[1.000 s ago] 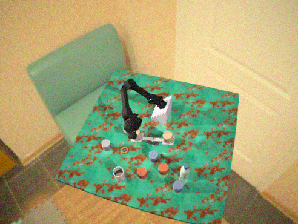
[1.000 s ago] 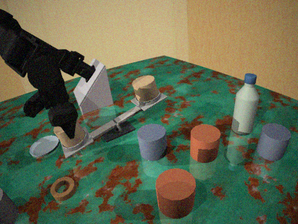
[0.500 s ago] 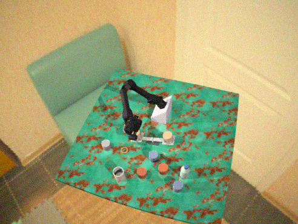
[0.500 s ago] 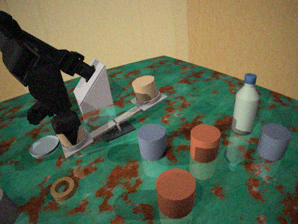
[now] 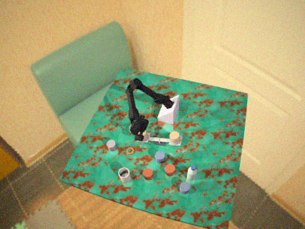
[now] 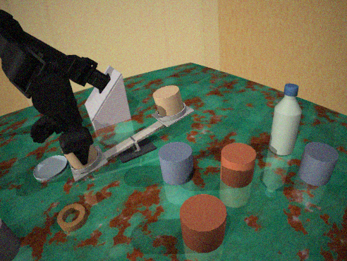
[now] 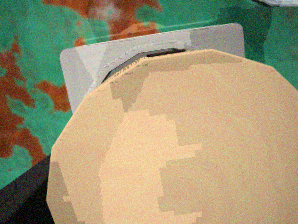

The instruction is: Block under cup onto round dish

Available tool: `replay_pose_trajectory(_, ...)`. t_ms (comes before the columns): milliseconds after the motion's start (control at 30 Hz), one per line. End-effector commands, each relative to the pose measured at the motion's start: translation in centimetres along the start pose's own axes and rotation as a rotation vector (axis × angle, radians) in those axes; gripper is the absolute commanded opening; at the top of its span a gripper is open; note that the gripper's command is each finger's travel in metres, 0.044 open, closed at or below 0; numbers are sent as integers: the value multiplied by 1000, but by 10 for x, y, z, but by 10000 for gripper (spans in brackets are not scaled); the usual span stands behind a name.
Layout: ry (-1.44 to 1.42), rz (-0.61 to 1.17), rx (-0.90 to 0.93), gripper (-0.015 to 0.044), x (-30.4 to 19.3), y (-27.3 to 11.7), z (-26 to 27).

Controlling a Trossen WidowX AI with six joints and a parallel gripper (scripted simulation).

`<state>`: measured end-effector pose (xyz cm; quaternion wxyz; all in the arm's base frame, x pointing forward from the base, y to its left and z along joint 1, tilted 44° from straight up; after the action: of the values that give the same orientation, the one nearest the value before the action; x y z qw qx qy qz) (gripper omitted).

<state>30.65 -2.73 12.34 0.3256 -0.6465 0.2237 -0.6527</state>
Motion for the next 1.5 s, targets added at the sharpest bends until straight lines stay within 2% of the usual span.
replay_pose_trajectory(0, 0, 7, 2, 85, -1, -4, 1)
replay_pose_trajectory(100, 0, 8, 2, 6, -1, -8, 2)
replay_pose_trajectory(133, 0, 9, 2, 0, -1, -9, 2)
replay_pose_trajectory(1467, -1, 19, 1, 0, -3, -58, 8)
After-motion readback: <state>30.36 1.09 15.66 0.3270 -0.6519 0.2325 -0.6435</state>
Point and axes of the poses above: the point midway between the two fingers, 35 mm back from their tips, its own y axis out along the fingers, its own z axis across the jaws, x = y × z, the point moved 7 cm from there along -y, back along the fingers, and after that the axes turned 8 degrees about y, right-handed, at the moved point
